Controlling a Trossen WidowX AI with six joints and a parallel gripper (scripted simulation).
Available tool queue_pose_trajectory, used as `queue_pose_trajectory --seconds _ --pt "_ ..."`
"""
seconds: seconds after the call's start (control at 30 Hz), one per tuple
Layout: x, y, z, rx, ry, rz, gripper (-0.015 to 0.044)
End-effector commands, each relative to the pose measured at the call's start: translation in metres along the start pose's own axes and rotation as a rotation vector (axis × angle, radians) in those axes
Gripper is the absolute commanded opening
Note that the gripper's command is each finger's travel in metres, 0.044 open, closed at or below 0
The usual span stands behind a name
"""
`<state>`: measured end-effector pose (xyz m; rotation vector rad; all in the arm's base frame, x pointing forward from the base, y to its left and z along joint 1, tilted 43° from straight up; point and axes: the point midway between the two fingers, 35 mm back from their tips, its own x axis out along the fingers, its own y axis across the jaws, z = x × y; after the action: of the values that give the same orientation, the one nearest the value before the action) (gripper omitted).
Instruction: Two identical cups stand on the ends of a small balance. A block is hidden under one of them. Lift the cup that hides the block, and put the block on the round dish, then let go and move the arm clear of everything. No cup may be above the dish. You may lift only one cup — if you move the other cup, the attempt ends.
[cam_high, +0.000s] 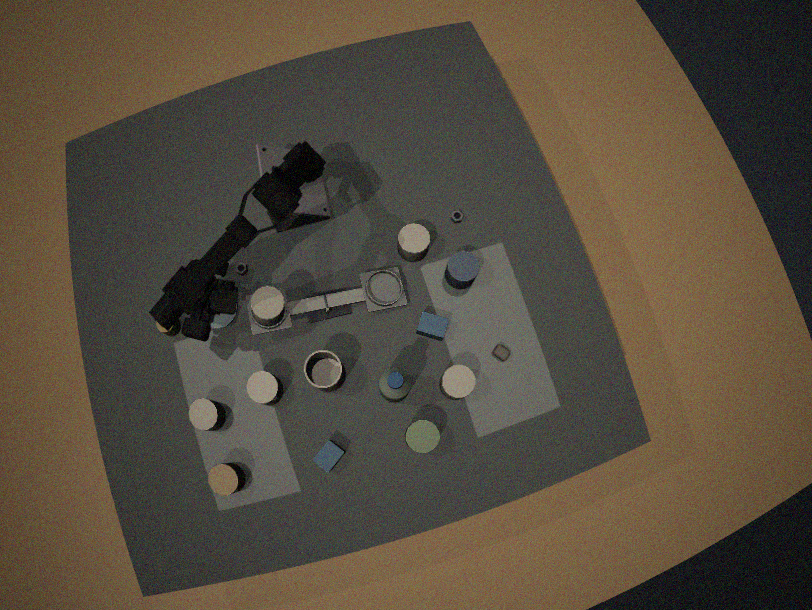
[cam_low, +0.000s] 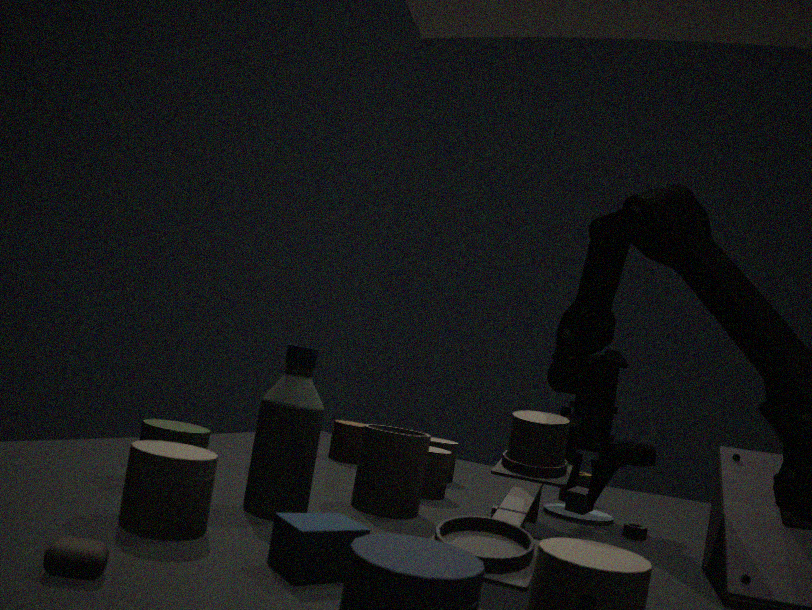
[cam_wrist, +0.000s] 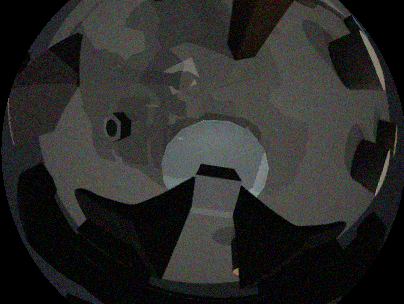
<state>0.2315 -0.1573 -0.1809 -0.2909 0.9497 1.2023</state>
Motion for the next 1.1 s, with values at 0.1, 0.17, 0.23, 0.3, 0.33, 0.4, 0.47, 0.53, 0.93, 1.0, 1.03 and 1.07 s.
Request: queue_pose_trajectory --seconds 0.1,0.17,0.23,0.3,0.33,0.4,0.47,0.53,0.93,1.0,1.03,1.07 --pt "0.000 0.000 0.000 -0.001 0.000 -0.001 0.0210" --pt "0.000 0.000 0.000 -0.001 0.000 -0.001 0.0263" --pt "0.000 0.000 0.000 -0.001 0.000 -0.001 0.0315" --pt "0.000 0.000 0.000 -0.001 0.000 -0.001 0.0368" --pt "0.000 0.000 0.000 -0.001 0.000 -0.001 0.0394" --pt "-0.010 -0.001 0.000 0.000 0.000 -0.001 0.0440" --pt "-0.037 -0.001 0.000 0.002 0.000 0.001 0.0440" --pt "-0.055 0.000 0.000 0.003 -0.002 0.003 0.0440" --pt "-0.103 0.002 0.000 0.007 -0.002 -0.008 0.0440" --pt "-0.103 0.002 0.000 0.007 -0.002 -0.008 0.0440" --pt "-0.103 0.002 0.000 0.007 -0.002 -0.008 0.0440" --pt "-0.103 0.002 0.000 0.007 -0.002 -0.008 0.0440"
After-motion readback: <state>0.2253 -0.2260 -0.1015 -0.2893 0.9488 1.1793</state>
